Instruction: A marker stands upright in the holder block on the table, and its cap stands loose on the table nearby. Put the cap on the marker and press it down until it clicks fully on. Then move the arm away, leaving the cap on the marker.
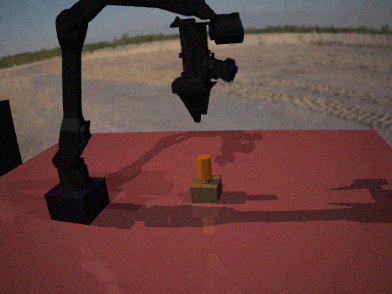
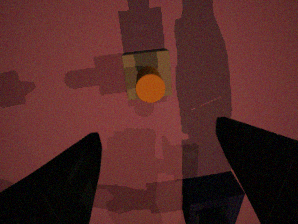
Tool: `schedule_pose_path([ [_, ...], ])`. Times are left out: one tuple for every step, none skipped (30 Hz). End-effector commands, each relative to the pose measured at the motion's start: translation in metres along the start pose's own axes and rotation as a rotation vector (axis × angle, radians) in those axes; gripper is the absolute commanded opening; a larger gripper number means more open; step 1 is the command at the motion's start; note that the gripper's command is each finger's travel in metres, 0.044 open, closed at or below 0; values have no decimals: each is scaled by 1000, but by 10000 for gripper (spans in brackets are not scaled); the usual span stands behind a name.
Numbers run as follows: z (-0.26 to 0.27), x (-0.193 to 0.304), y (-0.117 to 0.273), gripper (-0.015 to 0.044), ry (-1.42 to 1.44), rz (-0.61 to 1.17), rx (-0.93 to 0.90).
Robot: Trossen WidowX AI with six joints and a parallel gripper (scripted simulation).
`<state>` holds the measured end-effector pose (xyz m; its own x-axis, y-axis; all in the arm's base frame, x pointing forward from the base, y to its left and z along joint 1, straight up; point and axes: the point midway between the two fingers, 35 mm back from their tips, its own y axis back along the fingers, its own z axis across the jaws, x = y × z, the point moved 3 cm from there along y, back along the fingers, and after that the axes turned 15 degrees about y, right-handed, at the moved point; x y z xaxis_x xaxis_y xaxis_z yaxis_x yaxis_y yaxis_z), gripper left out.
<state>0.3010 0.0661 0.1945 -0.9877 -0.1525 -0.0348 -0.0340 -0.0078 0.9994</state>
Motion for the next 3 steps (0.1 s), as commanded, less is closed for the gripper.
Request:
schedule_pose_path([
  [0,0,0,420,0,2,1],
  [0,0,0,440,0,2,1],
  [0,0,0,440,0,2,1],
])
